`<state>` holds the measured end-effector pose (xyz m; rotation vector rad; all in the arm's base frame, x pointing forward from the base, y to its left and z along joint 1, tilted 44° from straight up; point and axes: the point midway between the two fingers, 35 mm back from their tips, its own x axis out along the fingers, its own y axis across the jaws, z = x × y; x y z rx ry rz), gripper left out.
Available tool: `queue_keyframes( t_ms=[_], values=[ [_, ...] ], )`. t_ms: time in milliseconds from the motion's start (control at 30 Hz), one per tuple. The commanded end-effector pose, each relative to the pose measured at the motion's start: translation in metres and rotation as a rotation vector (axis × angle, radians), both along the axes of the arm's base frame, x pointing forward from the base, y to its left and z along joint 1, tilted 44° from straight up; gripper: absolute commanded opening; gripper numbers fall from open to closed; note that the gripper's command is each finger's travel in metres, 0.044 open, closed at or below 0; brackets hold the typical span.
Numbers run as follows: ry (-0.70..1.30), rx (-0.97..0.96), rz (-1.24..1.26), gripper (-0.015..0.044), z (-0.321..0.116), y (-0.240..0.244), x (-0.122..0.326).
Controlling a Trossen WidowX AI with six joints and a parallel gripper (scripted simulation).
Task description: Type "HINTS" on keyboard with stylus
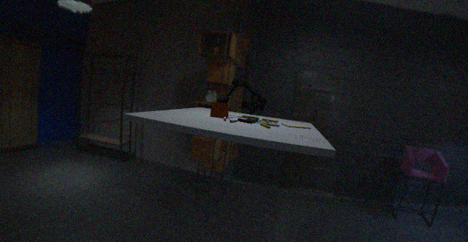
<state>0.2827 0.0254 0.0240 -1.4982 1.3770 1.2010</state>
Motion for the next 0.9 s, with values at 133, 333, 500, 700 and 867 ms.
queue_keyframes(
  t_ms=[133,333,500,700,867],
  values=[
    [0.003,-0.001,-0.005,0.0081,-0.0014,-0.0004,-0.0014],
    [0.003,-0.001,-0.005,0.0081,-0.0015,-0.0005,-0.0022],
    [0.003,-0.001,-0.005,0.0081,-0.0027,0.0006,-0.0024],
    [0.003,-0.001,-0.005,0.0081,-0.0048,0.0027,-0.0029],
    [0.003,-0.001,-0.005,0.0081,-0.0062,0.0041,-0.0031]
  ],
)
